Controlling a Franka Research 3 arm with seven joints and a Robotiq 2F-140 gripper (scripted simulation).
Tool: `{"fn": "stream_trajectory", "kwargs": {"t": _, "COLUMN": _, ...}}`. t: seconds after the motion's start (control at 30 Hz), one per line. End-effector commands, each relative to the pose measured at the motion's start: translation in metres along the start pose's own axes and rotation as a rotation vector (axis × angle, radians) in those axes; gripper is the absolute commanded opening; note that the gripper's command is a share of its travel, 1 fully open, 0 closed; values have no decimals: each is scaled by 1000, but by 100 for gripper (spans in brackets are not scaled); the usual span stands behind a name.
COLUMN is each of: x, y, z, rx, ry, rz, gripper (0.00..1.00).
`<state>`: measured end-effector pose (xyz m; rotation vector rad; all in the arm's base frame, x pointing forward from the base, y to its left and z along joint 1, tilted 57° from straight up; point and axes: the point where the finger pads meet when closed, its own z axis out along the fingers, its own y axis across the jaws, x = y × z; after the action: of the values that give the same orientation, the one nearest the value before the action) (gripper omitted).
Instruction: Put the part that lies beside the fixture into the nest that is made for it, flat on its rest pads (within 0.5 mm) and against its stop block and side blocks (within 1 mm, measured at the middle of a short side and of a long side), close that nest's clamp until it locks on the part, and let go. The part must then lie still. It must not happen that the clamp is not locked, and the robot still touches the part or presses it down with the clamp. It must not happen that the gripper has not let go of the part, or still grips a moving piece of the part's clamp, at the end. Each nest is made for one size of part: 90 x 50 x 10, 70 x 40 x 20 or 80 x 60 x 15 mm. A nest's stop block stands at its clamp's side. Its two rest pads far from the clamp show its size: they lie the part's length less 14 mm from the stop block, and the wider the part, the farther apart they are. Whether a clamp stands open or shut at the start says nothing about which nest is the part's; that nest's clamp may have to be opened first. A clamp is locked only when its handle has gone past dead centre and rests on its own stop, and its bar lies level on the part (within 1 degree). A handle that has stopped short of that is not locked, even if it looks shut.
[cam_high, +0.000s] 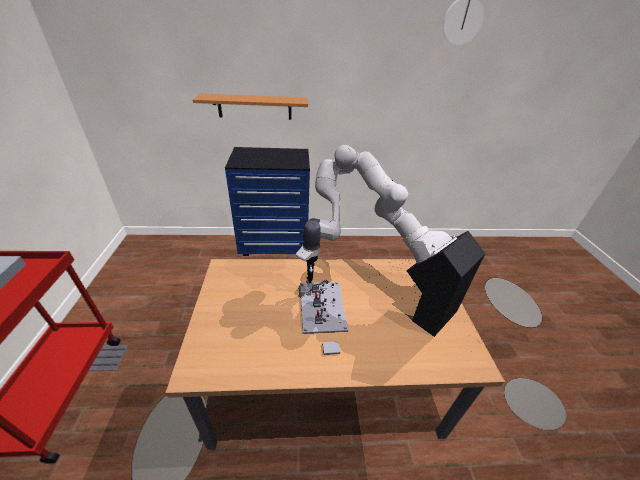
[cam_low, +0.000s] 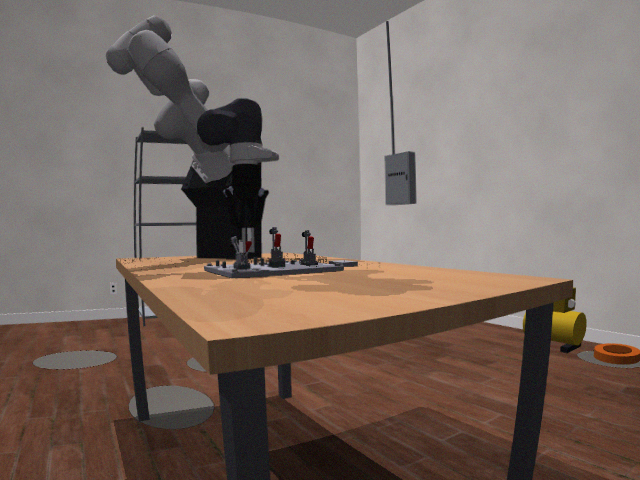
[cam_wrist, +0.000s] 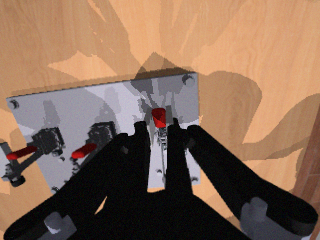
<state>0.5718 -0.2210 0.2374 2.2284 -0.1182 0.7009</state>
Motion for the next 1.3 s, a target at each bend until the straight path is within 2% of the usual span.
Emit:
{"fn": "stream_trajectory", "kwargs": {"t": 0.0, "x": -7, "y": 0, "z": -2, "rx": -6, "ry": -5, "rz": 5, "gripper": 0}}
{"fn": "stream_trajectory", "kwargs": {"t": 0.73, "x": -24, "y": 0, "z": -5, "rx": -6, "ry": -5, "rz": 5, "gripper": 0}}
{"fn": "stream_trajectory", "kwargs": {"t": 1.27, "x": -28, "y": 0, "z": -5, "rx": -6, "ry": -5, "rz": 5, "gripper": 0}}
